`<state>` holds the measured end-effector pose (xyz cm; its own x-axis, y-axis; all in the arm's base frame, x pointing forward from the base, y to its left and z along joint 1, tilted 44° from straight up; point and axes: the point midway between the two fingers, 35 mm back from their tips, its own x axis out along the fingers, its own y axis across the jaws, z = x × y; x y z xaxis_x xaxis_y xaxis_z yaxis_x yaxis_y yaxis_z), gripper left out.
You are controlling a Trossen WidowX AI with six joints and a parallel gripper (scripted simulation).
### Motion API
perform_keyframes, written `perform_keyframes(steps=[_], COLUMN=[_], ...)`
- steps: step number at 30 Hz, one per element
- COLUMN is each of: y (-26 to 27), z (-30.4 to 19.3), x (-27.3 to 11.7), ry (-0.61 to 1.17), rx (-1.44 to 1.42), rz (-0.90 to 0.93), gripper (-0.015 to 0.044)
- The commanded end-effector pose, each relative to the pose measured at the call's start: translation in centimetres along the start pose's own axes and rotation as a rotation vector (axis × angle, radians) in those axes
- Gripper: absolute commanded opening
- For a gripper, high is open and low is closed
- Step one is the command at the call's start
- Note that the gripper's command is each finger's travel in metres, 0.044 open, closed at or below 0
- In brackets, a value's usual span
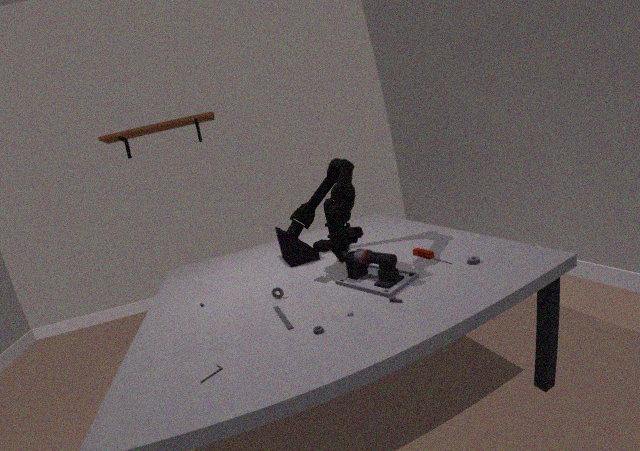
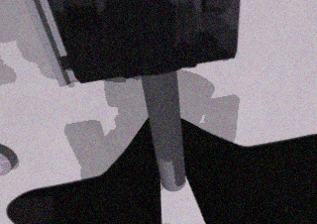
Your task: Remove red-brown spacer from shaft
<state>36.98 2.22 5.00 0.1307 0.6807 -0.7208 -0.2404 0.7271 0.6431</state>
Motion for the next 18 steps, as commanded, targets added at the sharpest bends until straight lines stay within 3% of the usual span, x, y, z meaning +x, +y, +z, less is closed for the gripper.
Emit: perform_keyframes(steps=[1, 18], y=[-0.01, -0.01], z=[-0.15, -0.34], x=[0.01, 0.01], ry=[0.001, 0.001], rx=[-0.002, -0.002], rz=[0.0, 0.0], gripper=[0.0, 0.0])
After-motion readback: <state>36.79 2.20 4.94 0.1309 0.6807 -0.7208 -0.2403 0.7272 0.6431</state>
